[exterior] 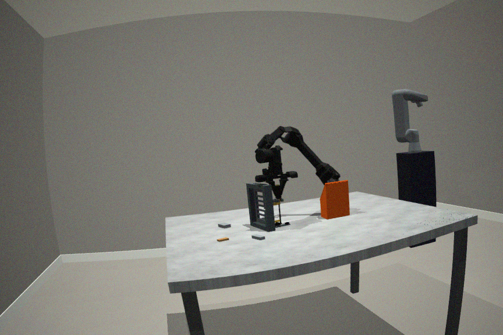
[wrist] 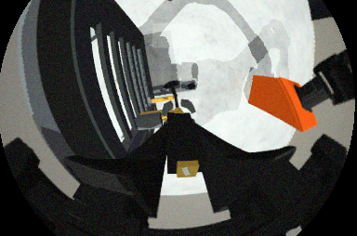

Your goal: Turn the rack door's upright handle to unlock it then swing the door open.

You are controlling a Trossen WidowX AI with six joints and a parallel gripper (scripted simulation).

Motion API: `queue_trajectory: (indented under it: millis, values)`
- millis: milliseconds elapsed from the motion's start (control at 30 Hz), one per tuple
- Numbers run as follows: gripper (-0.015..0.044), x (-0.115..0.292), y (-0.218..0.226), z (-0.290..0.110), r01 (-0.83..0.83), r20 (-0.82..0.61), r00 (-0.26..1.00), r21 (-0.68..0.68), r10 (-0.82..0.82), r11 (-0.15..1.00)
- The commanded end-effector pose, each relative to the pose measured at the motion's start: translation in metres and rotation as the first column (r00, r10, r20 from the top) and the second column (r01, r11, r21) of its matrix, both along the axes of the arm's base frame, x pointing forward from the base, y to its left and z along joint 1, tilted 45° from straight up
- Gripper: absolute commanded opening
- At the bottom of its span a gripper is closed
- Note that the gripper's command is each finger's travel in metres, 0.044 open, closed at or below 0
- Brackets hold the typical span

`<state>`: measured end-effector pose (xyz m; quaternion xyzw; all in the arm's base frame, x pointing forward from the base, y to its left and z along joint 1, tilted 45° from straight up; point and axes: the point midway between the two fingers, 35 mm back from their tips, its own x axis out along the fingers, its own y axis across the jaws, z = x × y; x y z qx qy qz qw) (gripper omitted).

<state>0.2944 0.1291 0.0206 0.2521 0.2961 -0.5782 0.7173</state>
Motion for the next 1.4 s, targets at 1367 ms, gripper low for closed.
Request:
queue_trajectory:
  millis: [1367]
  values:
    - [0.0018,-0.027,-0.024,0.017,-0.439,-0.421,0.815,0.0,0.398,0.898]
